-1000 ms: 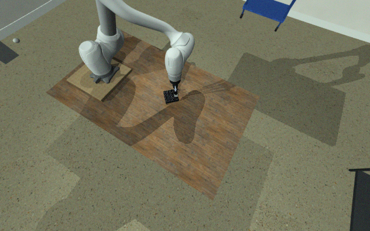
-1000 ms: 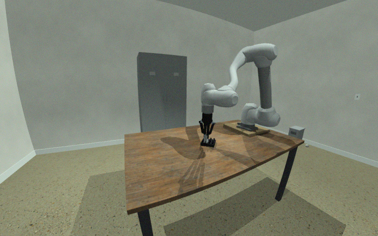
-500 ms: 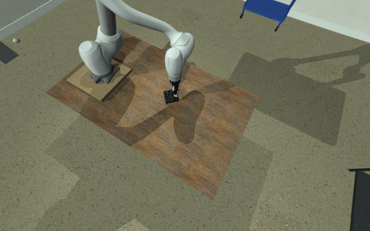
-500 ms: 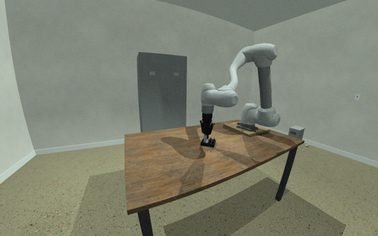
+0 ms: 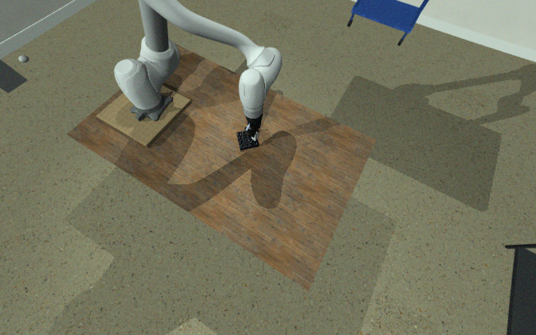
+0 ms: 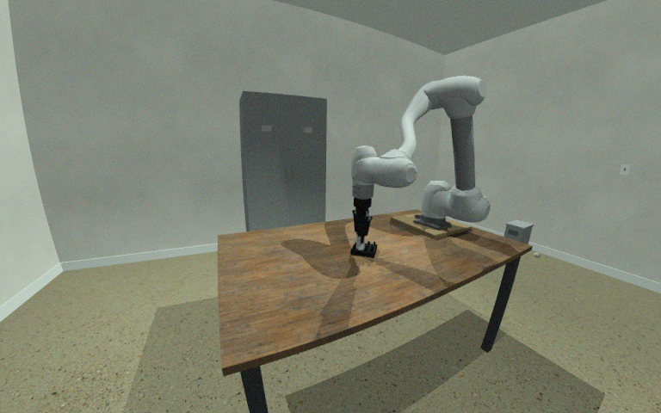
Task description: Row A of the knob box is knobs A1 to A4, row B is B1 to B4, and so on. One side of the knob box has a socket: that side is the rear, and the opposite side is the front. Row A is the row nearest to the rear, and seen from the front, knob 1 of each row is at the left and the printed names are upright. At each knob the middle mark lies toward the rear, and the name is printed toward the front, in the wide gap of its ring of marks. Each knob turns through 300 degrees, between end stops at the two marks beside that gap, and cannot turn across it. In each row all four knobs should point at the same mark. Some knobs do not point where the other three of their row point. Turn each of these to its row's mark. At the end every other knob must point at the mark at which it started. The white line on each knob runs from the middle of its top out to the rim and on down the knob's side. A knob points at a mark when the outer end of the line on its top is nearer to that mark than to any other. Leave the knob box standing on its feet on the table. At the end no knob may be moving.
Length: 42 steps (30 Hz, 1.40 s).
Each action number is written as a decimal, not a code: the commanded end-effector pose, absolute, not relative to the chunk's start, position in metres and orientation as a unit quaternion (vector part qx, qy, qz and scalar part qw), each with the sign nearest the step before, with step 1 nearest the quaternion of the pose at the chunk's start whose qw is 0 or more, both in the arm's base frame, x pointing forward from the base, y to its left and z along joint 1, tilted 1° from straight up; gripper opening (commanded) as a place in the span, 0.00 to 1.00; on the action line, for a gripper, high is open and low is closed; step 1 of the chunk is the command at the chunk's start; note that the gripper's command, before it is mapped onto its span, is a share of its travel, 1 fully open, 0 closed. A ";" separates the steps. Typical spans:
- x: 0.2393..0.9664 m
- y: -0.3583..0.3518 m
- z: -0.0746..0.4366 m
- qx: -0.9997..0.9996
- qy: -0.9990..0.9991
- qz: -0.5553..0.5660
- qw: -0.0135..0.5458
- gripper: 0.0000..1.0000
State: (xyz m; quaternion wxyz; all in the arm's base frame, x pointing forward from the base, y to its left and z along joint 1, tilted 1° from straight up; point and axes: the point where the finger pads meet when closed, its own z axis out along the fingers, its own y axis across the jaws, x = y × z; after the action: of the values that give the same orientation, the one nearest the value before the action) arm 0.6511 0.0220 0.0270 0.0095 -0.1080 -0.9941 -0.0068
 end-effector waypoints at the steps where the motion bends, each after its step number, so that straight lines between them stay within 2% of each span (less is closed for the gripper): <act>1: 0.651 0.022 0.027 -0.151 -0.989 -0.005 0.010 0.05; 25: 0.651 0.022 0.027 -0.386 -0.922 -0.003 0.011 0.05; 42: 0.651 0.022 0.027 -0.459 -0.888 -0.002 0.011 0.05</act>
State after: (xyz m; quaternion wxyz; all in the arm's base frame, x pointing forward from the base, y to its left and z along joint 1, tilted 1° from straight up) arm 0.6512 0.0221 0.0270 0.0109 -0.4539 -0.8910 -0.0020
